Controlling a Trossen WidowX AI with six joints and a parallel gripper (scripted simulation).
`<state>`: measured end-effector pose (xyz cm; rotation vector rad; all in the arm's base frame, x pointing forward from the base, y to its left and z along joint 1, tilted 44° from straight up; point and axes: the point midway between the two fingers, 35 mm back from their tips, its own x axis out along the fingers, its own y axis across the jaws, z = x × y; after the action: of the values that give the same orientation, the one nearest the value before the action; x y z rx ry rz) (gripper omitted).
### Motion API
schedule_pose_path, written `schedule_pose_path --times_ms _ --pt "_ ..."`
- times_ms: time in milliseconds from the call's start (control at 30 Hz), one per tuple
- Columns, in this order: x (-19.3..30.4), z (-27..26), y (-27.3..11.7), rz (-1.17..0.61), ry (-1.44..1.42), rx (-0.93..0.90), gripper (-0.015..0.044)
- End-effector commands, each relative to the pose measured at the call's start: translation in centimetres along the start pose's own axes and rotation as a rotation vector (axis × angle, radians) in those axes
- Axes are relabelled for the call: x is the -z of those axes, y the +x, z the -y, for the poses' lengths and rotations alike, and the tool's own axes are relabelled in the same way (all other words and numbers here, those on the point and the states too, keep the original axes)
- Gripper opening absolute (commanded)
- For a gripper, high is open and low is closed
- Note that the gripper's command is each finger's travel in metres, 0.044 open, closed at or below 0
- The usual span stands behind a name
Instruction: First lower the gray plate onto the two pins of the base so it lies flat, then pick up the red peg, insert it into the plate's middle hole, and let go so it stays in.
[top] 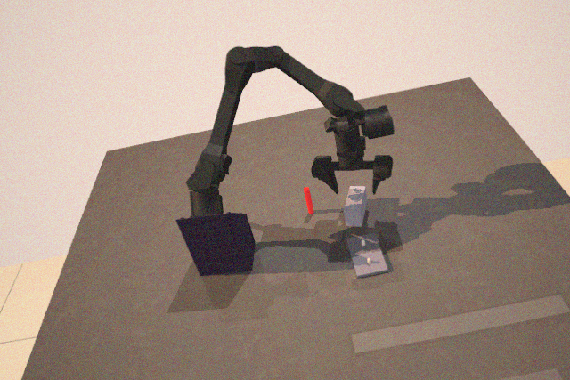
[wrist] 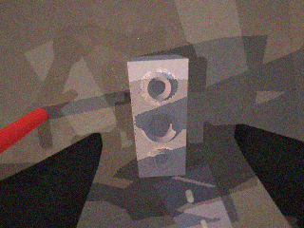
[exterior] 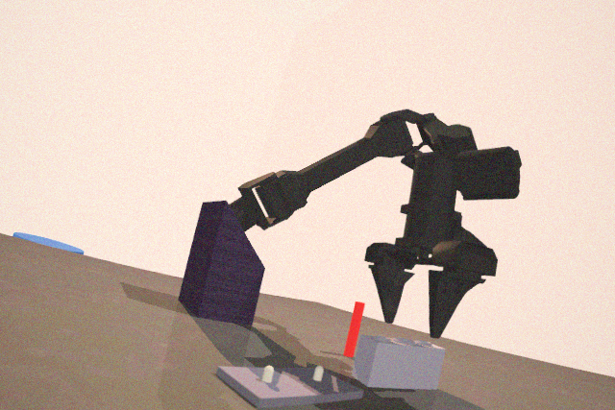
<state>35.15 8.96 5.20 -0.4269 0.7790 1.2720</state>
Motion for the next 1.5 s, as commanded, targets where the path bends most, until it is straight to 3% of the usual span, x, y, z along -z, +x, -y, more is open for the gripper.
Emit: schedule_pose_path --times_ms 0,1067,1467 --pt "0.2 -0.3 0.8 -0.001 0.008 -0.008 0.0440" --pt "0.1 -0.5 5.7 0.002 0.009 -0.009 0.0440" --pt "0.1 -0.5 5.7 0.002 0.009 -0.009 0.0125"
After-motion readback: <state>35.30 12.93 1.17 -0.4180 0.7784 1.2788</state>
